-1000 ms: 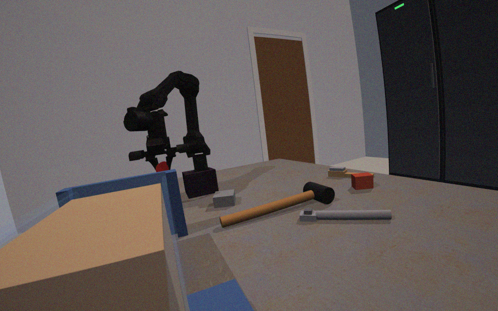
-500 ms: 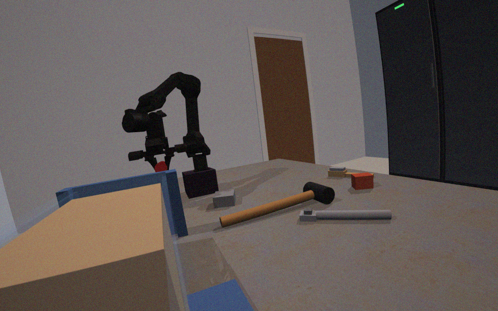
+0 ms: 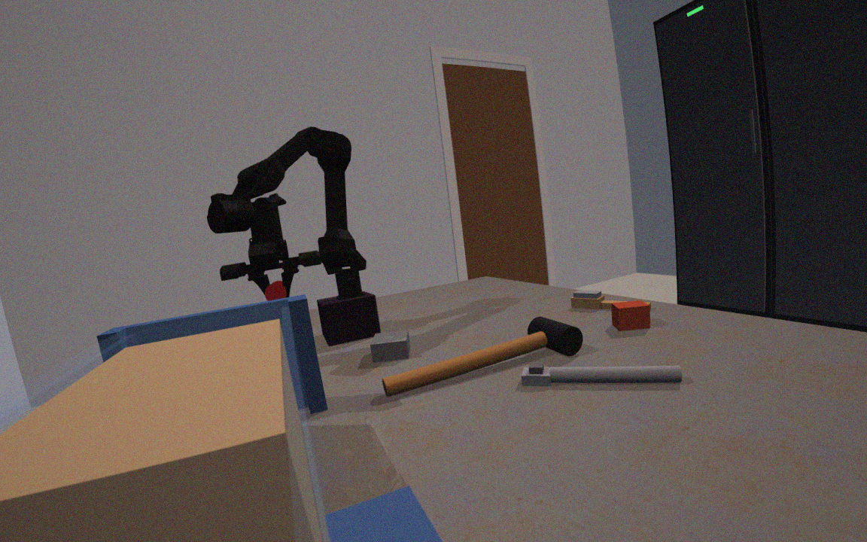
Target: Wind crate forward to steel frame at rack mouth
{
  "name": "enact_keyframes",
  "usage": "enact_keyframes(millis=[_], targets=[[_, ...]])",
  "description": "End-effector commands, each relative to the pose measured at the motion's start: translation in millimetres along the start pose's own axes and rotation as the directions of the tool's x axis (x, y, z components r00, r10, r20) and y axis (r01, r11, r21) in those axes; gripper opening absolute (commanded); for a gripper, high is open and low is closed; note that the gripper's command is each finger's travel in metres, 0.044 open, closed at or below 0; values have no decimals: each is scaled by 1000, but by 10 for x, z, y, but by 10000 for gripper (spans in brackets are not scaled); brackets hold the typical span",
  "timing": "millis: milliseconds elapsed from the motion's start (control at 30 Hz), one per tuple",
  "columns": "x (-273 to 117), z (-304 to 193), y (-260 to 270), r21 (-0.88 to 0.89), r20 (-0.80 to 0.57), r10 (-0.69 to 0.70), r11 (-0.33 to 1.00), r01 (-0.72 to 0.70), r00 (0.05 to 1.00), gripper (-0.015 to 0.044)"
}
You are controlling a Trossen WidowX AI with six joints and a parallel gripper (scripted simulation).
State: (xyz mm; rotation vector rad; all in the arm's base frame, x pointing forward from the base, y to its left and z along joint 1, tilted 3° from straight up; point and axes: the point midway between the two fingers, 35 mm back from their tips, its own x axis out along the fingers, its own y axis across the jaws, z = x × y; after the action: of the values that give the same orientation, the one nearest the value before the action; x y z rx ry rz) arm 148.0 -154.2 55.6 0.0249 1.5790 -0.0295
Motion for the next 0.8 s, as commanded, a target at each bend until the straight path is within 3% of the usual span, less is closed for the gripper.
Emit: enact_keyframes(millis=[0,767], targets=[[9,-95,-81,12,-23,-21,1000,21,1000,0],[-1,-283,-316,12,-25,-23,1000,23,999,0]])
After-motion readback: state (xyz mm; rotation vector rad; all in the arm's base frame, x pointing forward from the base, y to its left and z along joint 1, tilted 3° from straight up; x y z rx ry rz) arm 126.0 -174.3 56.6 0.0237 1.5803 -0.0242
